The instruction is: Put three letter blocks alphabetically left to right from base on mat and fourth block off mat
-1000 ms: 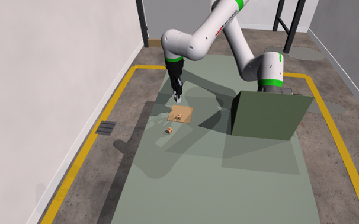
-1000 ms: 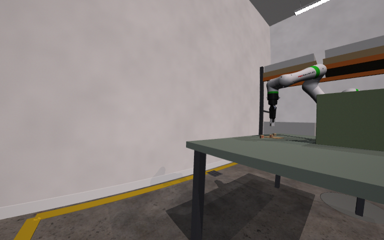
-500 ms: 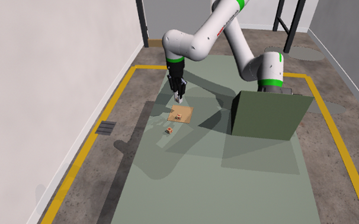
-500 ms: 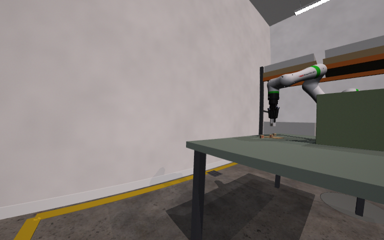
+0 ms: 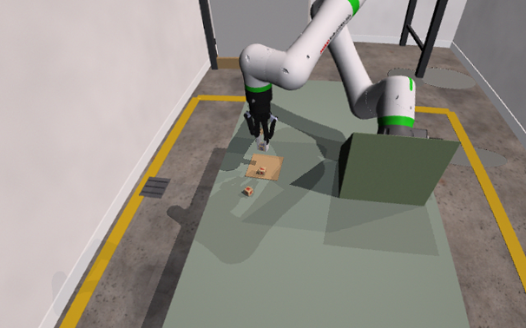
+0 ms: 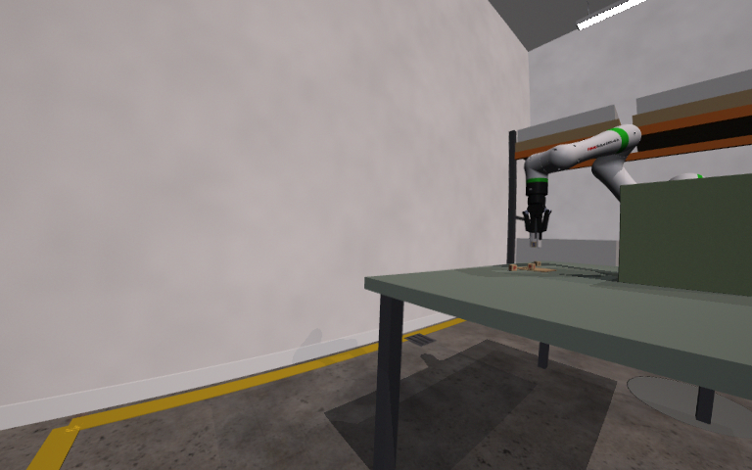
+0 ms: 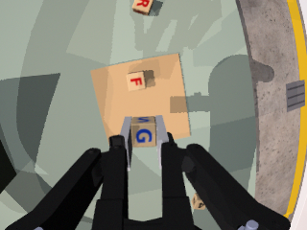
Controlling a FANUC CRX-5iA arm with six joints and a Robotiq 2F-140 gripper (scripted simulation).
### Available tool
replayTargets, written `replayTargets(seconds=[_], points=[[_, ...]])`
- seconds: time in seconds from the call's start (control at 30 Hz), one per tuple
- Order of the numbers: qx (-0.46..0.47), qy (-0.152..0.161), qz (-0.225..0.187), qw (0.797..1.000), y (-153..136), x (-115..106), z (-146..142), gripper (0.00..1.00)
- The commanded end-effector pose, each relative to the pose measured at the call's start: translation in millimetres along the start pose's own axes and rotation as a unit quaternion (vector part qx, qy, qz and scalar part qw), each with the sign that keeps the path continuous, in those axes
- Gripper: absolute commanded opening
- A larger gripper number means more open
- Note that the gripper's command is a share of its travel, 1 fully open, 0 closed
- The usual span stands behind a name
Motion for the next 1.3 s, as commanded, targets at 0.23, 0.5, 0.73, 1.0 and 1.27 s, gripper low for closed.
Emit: replayTargets(seconds=[0.23, 0.5, 0.73, 1.0, 1.27], points=[[-0.074, 0.003, 0.001, 0.997, 0.7, -0.2, -2.6, 0.13], [-0.074, 0.003, 0.001, 0.997, 0.7, -0.1, -2.6, 0.13], [-0.081, 0.003, 0.001, 0.997, 0.7, 5.4, -2.6, 0.13], [-0.081, 0.003, 0.001, 0.997, 0.7, 35.5, -2.6, 0.13], [-0.081, 0.003, 0.001, 0.997, 0.6, 69.0, -2.7, 0.13]])
Point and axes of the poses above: the point where the finger pads meet when closed, its own x axis out along the fingers, its own z axis across the jaws, y = z × x, the point moved 4 cm from there along -x, back along the fingers, and after that the axes turned 5 degrees about x, right-handed, at the moved point
